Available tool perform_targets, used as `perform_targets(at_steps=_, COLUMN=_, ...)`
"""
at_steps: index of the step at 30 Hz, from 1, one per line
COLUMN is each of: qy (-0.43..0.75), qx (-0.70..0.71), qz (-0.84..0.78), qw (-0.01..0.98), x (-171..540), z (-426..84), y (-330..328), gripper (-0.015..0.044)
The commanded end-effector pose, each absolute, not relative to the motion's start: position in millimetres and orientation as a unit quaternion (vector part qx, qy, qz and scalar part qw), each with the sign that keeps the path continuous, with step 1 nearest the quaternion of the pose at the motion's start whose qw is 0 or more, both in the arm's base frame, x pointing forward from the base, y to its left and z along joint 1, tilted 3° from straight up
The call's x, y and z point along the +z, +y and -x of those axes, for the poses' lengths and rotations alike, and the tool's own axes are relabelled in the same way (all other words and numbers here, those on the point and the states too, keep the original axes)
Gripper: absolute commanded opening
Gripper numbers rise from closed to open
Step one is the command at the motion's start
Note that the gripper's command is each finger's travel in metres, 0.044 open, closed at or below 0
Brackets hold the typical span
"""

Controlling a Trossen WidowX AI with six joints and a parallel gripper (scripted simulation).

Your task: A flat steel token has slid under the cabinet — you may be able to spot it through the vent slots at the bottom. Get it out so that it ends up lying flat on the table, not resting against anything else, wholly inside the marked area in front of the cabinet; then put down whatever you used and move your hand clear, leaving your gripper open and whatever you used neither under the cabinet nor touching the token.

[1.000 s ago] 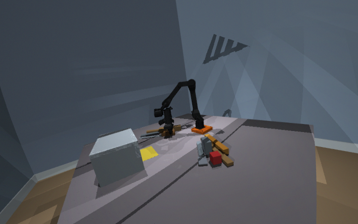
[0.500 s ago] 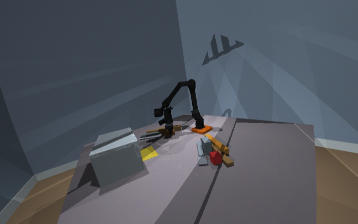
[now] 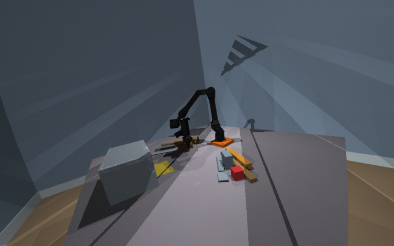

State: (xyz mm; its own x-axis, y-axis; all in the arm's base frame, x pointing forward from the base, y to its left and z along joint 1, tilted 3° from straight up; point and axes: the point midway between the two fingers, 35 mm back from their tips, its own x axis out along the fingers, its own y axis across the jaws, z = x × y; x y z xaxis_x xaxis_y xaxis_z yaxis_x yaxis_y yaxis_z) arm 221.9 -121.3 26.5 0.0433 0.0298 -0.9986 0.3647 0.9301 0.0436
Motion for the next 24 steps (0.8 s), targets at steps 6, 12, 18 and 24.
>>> perform_targets(at_steps=6, qy=0.685, qx=-0.091, qz=-0.115, qw=0.713, x=26.9, z=-222.2, y=-120.6, gripper=0.0000)
perform_targets(at_steps=12, qy=0.687, qx=-0.074, qz=-0.098, qw=0.716, x=27.0, z=-222.3, y=-120.1, gripper=0.0000)
perform_targets(at_steps=18, qy=0.689, qx=-0.058, qz=-0.081, qw=0.718, x=26.9, z=-222.2, y=-120.4, gripper=0.0000)
perform_targets(at_steps=24, qy=0.690, qx=-0.041, qz=-0.064, qw=0.720, x=26.9, z=-222.2, y=-120.6, gripper=0.0000)
